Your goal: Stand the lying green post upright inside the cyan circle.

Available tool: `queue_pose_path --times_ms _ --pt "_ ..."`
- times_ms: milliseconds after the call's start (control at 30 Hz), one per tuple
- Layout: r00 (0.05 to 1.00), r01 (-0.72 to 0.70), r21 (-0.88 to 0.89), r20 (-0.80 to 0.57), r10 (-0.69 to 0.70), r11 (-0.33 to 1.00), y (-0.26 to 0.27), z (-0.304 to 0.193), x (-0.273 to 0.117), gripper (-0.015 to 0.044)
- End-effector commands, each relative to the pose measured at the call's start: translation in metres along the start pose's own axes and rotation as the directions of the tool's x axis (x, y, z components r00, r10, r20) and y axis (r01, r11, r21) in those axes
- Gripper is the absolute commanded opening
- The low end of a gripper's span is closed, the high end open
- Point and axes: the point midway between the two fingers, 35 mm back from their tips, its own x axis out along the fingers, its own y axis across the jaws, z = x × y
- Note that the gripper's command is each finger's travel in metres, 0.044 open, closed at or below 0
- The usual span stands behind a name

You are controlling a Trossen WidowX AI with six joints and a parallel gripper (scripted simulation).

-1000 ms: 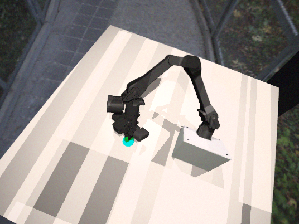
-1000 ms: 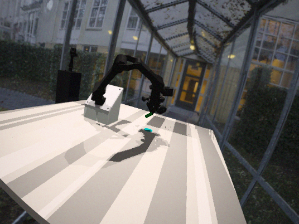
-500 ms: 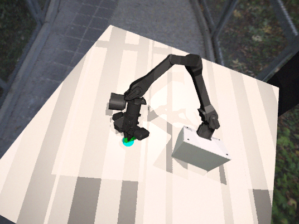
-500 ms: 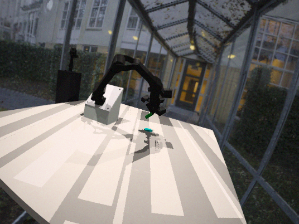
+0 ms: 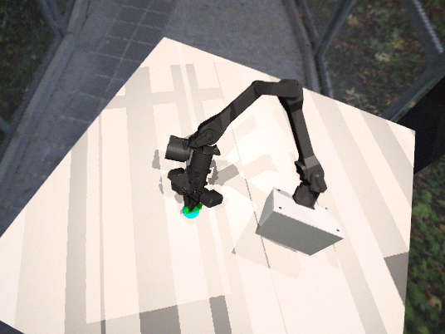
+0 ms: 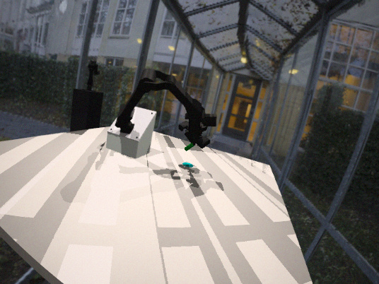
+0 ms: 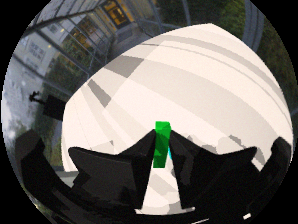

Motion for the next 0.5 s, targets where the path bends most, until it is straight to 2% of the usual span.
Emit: queue_pose_path --times_ms 0,467 --pt "1.0 -0.01 -0.006 0.024 0.01 1.0 0.0019 -0.0016 0.0011 0.0023" --pt "0.992 -0.022 -0.019 0.126 0.024 1.0 0.0007 -0.002 0.0012 0.0023"
